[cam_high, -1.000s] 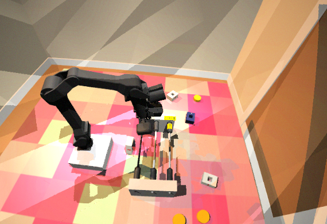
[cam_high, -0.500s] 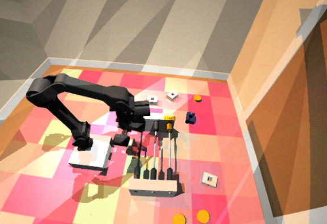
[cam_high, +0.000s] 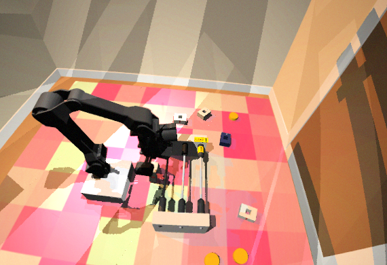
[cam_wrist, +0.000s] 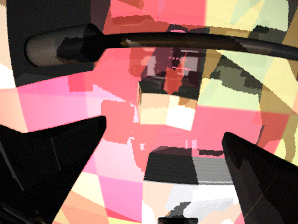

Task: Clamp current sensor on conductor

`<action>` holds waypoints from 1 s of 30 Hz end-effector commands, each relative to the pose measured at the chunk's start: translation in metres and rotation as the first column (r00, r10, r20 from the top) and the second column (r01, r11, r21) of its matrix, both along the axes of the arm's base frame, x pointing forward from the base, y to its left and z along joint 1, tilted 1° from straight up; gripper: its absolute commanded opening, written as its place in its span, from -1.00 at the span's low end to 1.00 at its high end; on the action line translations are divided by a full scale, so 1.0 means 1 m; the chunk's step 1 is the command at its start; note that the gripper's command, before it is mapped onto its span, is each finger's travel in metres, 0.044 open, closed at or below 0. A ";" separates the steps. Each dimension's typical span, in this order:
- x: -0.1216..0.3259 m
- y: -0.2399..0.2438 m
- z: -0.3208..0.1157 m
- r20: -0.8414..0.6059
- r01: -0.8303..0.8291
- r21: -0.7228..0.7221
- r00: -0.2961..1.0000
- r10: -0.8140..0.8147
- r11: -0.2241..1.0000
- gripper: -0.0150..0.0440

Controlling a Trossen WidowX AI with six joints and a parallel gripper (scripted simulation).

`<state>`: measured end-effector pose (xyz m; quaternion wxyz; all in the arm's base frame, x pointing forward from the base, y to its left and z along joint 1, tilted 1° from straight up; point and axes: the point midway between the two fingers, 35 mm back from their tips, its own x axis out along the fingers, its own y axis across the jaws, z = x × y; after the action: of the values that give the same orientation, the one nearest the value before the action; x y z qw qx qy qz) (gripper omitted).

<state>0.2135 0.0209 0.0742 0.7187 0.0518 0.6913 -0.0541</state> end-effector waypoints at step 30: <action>-0.001 0.000 -0.034 -0.003 0.002 0.000 1.000 -0.002 1.000 0.29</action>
<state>0.2121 0.0203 0.0393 0.7169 0.0520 0.6930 -0.0551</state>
